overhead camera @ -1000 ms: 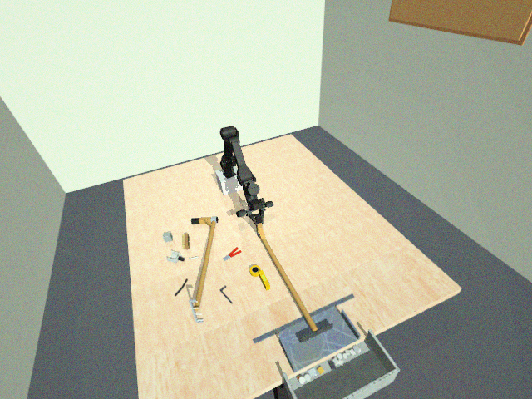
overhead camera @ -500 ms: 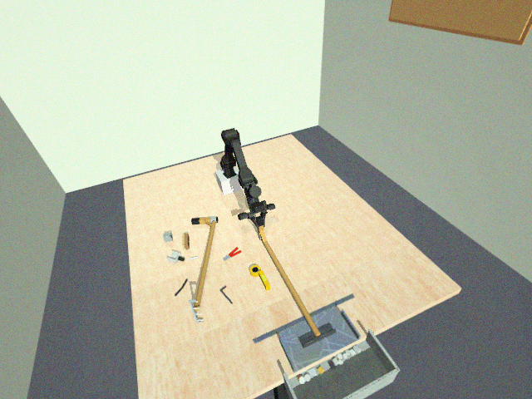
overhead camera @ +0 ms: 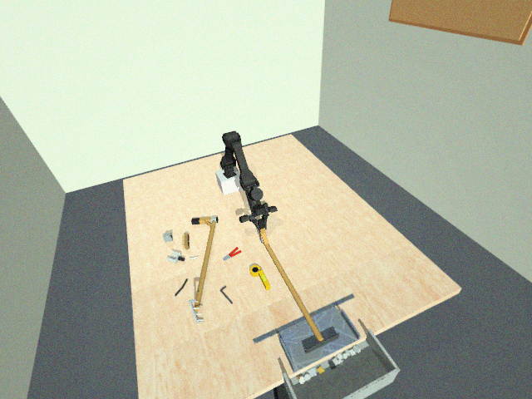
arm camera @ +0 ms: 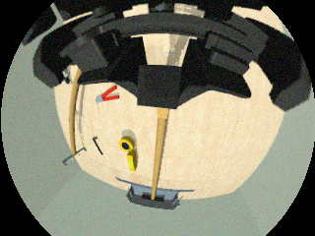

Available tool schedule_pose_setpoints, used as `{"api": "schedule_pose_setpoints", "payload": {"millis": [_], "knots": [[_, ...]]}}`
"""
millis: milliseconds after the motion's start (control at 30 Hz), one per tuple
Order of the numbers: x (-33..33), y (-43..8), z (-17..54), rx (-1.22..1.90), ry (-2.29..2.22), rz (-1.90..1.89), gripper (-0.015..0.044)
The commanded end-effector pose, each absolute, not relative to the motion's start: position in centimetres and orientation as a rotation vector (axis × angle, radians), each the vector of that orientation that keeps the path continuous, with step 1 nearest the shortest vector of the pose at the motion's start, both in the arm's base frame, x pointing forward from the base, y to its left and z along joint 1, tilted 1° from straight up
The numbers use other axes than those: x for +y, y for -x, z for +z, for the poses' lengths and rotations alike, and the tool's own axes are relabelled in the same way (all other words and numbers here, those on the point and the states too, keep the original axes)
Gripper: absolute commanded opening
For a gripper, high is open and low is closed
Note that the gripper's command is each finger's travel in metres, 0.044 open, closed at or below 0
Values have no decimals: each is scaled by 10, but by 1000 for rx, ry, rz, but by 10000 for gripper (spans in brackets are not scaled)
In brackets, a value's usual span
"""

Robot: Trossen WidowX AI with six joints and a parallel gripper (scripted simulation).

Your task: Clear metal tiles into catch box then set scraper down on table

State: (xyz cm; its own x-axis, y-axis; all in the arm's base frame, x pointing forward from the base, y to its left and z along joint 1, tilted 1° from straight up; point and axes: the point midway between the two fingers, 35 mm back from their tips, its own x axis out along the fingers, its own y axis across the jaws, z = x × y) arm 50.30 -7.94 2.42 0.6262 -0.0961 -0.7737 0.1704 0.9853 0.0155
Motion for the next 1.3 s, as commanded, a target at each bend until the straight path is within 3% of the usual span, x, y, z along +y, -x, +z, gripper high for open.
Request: {"api": "schedule_pose_setpoints", "payload": {"millis": [0,733,1267], "knots": [[-82,-513,30,864,-92,-158,0],[-86,-542,29,861,-91,-158,0],[-85,-535,26,870,-90,-154,0]]}}
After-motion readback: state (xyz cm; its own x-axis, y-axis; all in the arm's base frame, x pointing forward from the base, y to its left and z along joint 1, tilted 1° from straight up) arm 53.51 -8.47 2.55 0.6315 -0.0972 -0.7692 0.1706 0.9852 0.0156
